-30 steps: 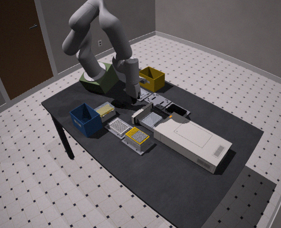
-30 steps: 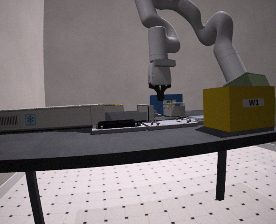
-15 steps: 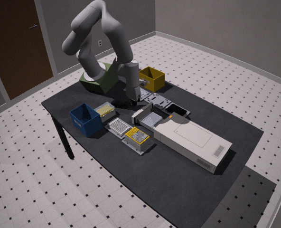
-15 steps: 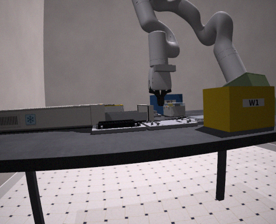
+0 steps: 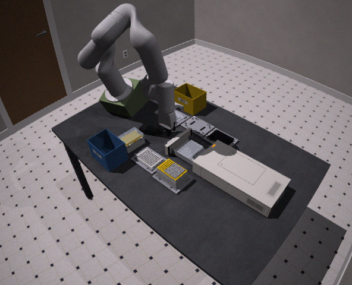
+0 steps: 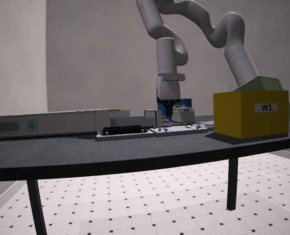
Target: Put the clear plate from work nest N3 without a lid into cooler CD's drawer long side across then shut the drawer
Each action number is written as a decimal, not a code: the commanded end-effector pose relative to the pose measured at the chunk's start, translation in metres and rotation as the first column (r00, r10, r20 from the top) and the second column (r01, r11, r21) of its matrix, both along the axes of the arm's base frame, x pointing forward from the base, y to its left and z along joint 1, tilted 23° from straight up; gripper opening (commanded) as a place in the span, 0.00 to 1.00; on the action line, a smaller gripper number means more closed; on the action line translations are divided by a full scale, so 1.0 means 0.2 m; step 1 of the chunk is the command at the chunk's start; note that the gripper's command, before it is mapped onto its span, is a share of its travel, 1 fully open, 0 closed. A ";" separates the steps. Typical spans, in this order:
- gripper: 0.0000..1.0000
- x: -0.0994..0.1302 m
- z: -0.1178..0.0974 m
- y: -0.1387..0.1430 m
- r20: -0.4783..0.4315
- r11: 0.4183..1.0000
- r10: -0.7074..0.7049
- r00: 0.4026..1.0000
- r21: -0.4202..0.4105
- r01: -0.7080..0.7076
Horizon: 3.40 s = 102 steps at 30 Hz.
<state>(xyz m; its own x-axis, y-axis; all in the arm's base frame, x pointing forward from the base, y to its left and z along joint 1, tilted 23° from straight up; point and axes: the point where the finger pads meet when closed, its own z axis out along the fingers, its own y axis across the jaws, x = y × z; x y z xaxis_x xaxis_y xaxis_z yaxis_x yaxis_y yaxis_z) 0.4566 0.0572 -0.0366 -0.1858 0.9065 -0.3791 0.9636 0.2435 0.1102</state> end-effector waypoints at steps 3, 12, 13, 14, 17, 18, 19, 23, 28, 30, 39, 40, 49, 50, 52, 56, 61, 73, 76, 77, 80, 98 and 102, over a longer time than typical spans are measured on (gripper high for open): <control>0.00 0.01 -0.05 -0.02 0.002 1.000 0.001 1.000 0.001 -0.001; 0.00 0.01 -0.05 -0.02 0.002 1.000 0.001 1.000 0.001 -0.001; 0.00 0.01 -0.05 -0.02 0.002 1.000 0.001 1.000 0.001 -0.001; 0.00 0.01 -0.05 -0.02 0.002 1.000 0.001 1.000 0.001 -0.001; 0.00 0.02 -0.05 -0.02 0.002 1.000 0.001 1.000 0.001 -0.001; 0.00 0.03 -0.05 -0.02 0.002 1.000 0.001 1.000 0.001 -0.001; 0.00 0.04 -0.05 -0.01 0.002 1.000 0.001 1.000 0.001 -0.001; 0.00 0.07 -0.05 -0.01 0.002 1.000 0.001 1.000 0.001 -0.001; 0.00 0.11 -0.04 0.00 0.002 1.000 0.001 1.000 0.001 -0.001; 0.00 0.12 -0.04 0.01 0.002 1.000 0.001 1.000 0.001 -0.001; 0.00 0.18 -0.03 0.02 0.002 1.000 0.001 1.000 0.001 -0.001; 0.00 0.19 -0.03 0.02 0.002 1.000 0.001 1.000 0.001 -0.001; 0.00 0.21 -0.03 0.03 0.002 1.000 0.001 1.000 0.001 -0.001; 0.00 0.22 -0.03 0.03 0.002 1.000 0.001 1.000 0.001 -0.001; 0.00 0.24 -0.03 0.04 0.002 1.000 0.001 1.000 0.001 -0.001; 0.00 0.27 -0.03 0.04 0.002 1.000 0.001 1.000 0.001 -0.001; 0.00 0.31 -0.02 0.05 0.002 1.000 0.001 1.000 0.001 -0.001; 0.00 0.36 -0.01 0.07 0.002 1.000 0.001 1.000 0.001 -0.001; 0.00 0.38 -0.01 0.07 0.002 1.000 0.001 1.000 0.001 -0.001; 0.00 0.39 -0.01 0.08 0.002 1.000 0.001 1.000 0.001 -0.001; 0.00 0.42 -0.01 0.08 0.002 1.000 0.001 1.000 0.001 -0.001; 0.00 0.53 0.01 0.11 0.002 1.000 0.001 1.000 0.001 -0.001; 0.00 0.54 0.01 0.11 0.002 1.000 0.001 1.000 0.001 -0.001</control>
<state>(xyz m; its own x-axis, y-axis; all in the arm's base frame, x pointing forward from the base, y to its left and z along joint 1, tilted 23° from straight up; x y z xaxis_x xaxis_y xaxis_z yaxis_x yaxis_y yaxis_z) 0.5616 0.0789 -0.0360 -0.1853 0.9067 -0.3789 0.9631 0.2441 0.1130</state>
